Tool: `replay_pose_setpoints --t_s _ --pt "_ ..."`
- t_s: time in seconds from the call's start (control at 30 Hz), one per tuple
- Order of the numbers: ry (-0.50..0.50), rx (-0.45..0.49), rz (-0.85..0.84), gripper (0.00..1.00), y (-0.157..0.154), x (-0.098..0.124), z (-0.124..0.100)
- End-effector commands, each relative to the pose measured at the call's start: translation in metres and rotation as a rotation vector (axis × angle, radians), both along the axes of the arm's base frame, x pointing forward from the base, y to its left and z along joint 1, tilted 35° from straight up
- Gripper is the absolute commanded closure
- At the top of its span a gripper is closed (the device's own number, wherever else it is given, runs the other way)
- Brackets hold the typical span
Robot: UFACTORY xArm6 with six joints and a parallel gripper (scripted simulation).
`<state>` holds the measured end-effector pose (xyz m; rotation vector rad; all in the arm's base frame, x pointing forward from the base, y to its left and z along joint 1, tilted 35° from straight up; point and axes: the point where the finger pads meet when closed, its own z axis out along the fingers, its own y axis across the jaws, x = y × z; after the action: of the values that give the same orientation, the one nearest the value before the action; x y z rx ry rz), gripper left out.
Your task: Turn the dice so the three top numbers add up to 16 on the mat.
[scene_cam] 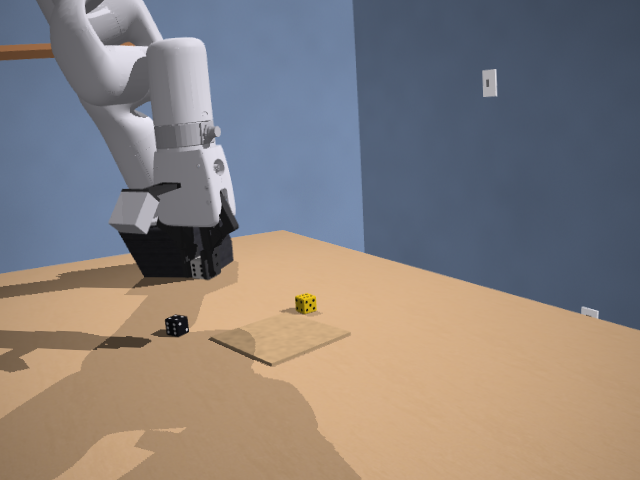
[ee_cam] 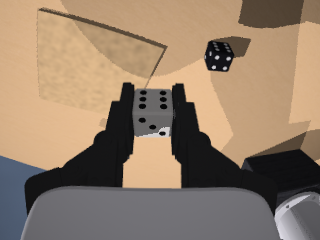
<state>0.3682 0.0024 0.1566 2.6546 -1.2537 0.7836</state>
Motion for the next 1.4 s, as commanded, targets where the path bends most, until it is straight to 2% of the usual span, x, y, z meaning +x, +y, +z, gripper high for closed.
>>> replay_pose_setpoints --t_s 0.0,0.07,0.17,0.2,0.47,0.57,0.6,0.83,0.87,0.97,1.23,1.37 --pt "0.037 -0.035 0.065 0.79 0.011 0.008 -0.003" --pt "0.087 -0.096 0.194 0.79 0.032 0.016 -0.009" --pt "0.106 -0.12 0.243 0.79 0.041 0.019 -0.011" --pt "0.136 -0.16 0.323 0.79 0.055 0.023 -0.016" --pt "0.24 -0.318 0.626 0.79 0.111 0.034 -0.036" --pt "0.25 -0.335 0.656 0.79 0.116 0.035 -0.038" --pt "0.286 -0.399 0.771 0.79 0.139 0.037 -0.048" --pt "0.344 -0.515 0.968 0.79 0.179 0.036 -0.066" --pt "0.364 -0.558 1.037 0.79 0.194 0.035 -0.073" --pt "0.388 -0.614 1.124 0.79 0.212 0.033 -0.082" --pt "0.392 -0.634 1.153 0.79 0.218 0.032 -0.085" --pt "0.358 -0.646 1.158 0.79 0.218 0.032 -0.085"
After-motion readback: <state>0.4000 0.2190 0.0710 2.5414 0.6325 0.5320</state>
